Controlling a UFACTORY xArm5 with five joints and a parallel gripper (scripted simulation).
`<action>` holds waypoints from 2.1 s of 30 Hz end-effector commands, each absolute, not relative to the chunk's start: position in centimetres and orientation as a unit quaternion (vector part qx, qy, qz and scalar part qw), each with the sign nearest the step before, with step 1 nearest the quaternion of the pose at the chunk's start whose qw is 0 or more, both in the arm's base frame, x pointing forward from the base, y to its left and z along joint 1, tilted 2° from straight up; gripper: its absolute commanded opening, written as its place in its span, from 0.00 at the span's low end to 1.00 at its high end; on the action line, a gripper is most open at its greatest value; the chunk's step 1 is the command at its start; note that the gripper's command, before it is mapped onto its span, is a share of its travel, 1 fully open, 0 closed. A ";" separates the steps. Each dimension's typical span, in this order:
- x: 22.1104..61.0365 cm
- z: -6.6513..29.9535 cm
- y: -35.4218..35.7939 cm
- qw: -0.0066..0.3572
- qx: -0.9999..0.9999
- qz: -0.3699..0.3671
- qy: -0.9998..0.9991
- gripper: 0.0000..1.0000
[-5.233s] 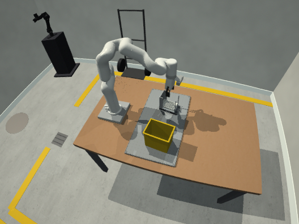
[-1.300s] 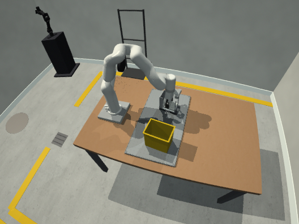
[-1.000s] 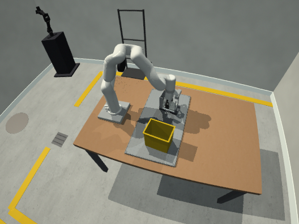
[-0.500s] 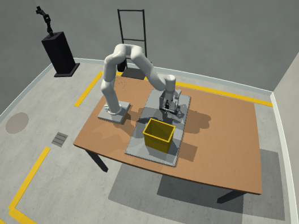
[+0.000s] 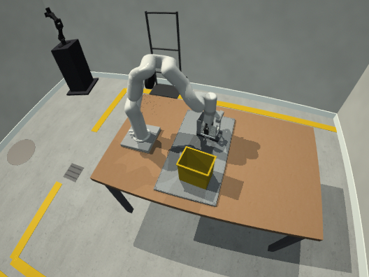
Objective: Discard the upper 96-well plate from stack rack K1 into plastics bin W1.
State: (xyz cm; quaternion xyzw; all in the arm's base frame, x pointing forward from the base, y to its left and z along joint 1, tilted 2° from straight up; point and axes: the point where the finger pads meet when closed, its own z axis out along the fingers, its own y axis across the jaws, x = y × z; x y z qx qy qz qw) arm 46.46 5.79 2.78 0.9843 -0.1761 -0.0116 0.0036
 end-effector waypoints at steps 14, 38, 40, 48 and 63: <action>46.6 2.9 5.8 0.003 0.984 -0.010 -0.176 0.00; 46.6 2.9 5.8 0.003 0.984 -0.010 -0.176 0.00; 46.6 2.9 5.8 0.003 0.984 -0.010 -0.176 0.00; 46.6 3.4 5.8 0.003 0.984 -0.010 -0.176 0.00; 46.6 4.3 5.8 0.003 0.984 -0.010 -0.176 0.00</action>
